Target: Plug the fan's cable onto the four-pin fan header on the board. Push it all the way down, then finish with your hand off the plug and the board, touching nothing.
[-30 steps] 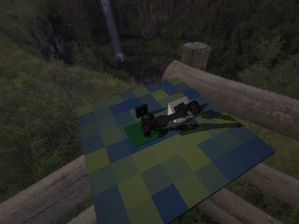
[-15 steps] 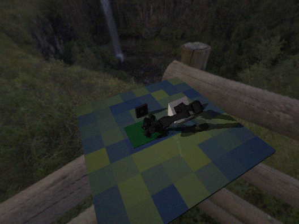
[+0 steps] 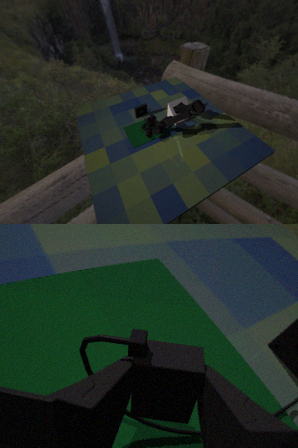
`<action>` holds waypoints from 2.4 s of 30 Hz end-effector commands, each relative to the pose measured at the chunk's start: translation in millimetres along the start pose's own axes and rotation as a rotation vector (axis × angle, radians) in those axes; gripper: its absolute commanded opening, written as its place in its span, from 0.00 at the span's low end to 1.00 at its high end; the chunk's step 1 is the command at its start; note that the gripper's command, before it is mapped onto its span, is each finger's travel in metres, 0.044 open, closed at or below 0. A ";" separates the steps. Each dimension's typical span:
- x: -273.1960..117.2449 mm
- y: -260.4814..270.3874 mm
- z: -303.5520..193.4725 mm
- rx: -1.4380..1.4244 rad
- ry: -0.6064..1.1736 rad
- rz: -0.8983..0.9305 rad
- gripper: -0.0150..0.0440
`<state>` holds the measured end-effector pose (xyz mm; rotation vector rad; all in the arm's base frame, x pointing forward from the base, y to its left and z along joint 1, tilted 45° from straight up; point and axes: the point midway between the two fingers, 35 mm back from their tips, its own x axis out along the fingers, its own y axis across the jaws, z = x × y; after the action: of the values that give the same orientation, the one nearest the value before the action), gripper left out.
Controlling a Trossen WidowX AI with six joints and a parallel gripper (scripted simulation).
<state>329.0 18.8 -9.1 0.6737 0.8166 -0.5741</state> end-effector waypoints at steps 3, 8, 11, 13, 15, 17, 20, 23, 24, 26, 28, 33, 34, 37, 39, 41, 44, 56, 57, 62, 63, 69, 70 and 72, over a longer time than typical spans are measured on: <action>-7.1 0.0 0.7 0.041 -0.072 0.025 0.25; -12.5 0.6 1.6 0.073 -0.122 0.048 0.25; -16.0 0.8 2.1 0.093 -0.152 0.063 0.25; -18.5 0.9 2.4 0.107 -0.171 0.073 0.25; -21.0 0.9 2.7 0.121 -0.190 0.084 0.25; -23.5 0.9 3.1 0.136 -0.209 0.095 0.25; -27.5 0.7 3.6 0.158 -0.236 0.112 0.25; -31.7 0.3 4.2 0.182 -0.263 0.129 0.25; -33.1 0.2 4.3 0.190 -0.272 0.135 0.25; -36.0 -0.2 4.7 0.207 -0.289 0.148 0.25; -38.7 -0.6 5.0 0.222 -0.304 0.159 0.25; -39.2 -0.8 6.3 0.221 -0.303 0.159 0.25; -38.7 -0.8 7.6 0.213 -0.296 0.155 0.25; -38.4 -0.9 8.7 0.206 -0.289 0.151 0.25; -38.4 -0.9 8.7 0.206 -0.289 0.151 0.25; -38.4 -0.9 8.7 0.206 -0.289 0.151 0.25; -38.4 -1.0 8.9 0.206 -0.290 0.151 0.25; -40.2 -2.9 12.6 0.211 -0.293 0.149 0.25; -40.0 -2.7 12.3 0.212 -0.293 0.149 0.25; -38.2 -0.6 8.9 0.215 -0.295 0.148 0.25; -37.8 -0.3 8.2 0.215 -0.295 0.148 0.25; -35.4 1.5 3.6 0.216 -0.295 0.148 0.25; -35.0 1.7 2.9 0.216 -0.295 0.148 0.25; -34.2 2.1 1.4 0.216 -0.295 0.148 0.25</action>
<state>311.4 23.9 22.1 0.8144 0.4332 -0.6111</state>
